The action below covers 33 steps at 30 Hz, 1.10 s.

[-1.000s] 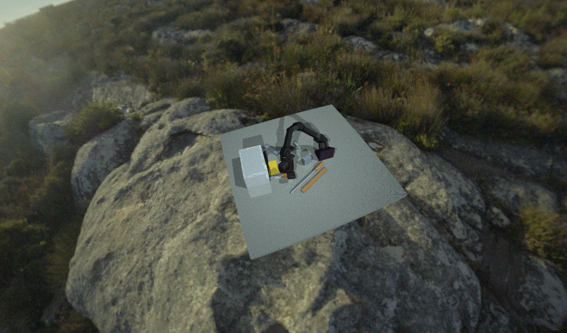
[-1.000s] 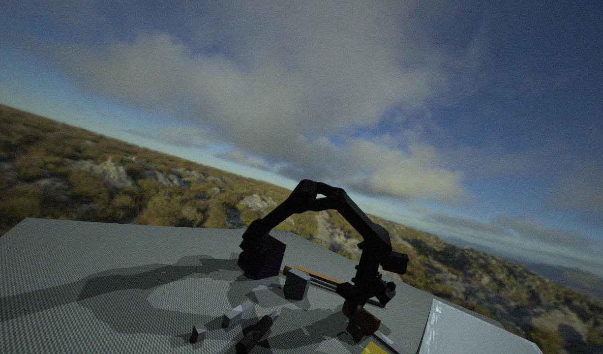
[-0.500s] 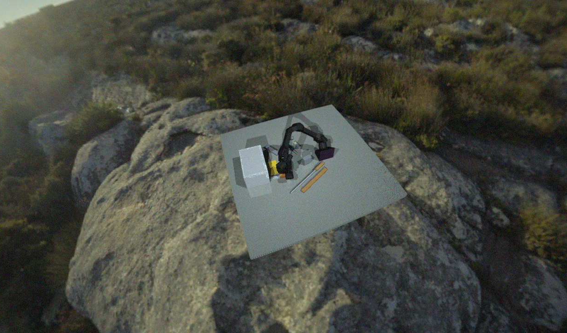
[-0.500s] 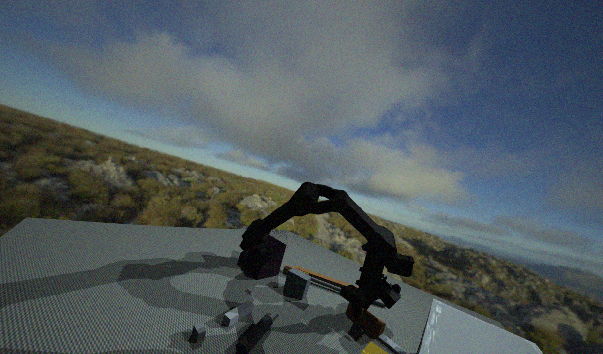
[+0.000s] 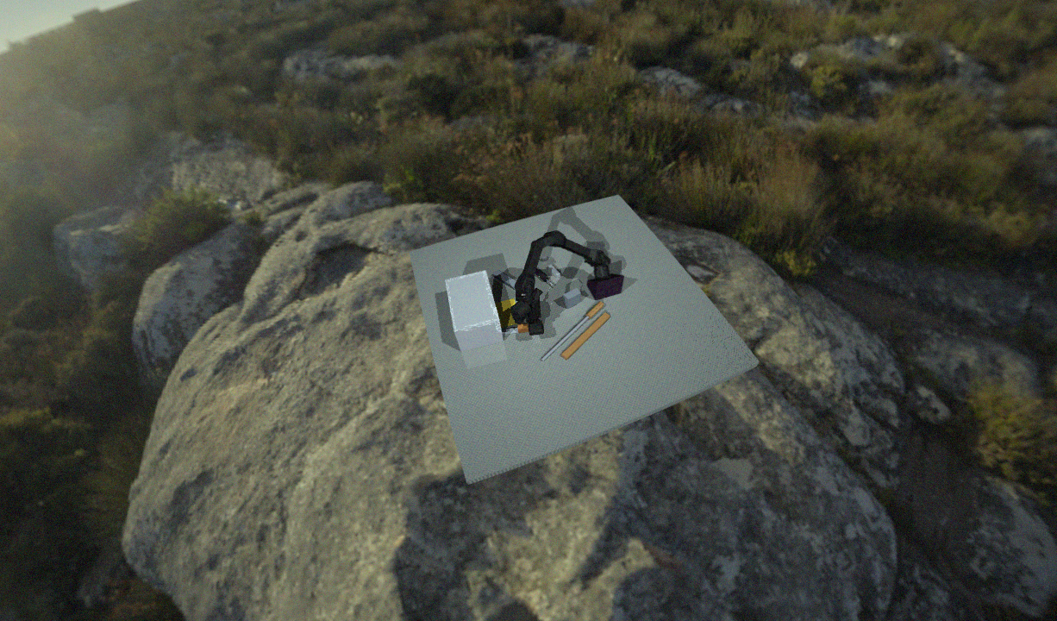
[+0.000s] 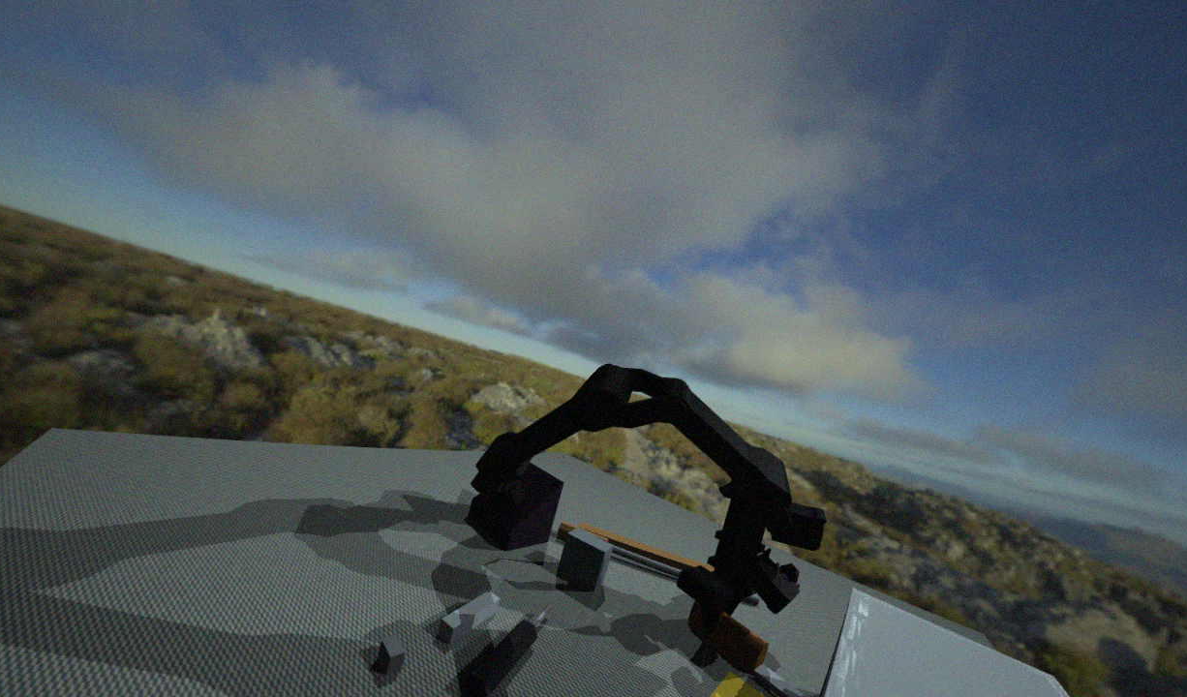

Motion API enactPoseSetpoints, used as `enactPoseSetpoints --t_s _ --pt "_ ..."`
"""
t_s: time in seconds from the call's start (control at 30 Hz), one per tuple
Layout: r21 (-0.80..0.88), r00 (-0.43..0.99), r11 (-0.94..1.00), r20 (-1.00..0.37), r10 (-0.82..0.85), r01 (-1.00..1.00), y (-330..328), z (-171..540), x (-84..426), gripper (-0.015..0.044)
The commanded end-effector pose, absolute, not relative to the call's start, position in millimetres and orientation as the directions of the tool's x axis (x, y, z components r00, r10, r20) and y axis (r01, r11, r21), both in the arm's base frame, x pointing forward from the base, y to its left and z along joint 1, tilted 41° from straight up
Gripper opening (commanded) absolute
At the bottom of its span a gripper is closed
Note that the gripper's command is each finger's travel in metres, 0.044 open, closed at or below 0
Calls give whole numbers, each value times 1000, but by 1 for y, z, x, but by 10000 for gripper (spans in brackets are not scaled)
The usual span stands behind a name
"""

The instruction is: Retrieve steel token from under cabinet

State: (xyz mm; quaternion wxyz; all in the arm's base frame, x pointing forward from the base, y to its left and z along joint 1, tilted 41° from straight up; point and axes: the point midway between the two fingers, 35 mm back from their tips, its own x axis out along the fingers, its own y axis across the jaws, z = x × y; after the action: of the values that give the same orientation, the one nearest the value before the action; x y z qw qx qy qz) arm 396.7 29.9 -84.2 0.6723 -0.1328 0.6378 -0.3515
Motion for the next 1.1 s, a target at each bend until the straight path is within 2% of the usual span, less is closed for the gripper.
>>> enactPoseSetpoints --t_s 0.0,1.07 --pt "-624 -59 720 -766 -640 304 28 -83 403 0" --pt "-625 -58 719 -765 -641 305 15 -75 416 0"
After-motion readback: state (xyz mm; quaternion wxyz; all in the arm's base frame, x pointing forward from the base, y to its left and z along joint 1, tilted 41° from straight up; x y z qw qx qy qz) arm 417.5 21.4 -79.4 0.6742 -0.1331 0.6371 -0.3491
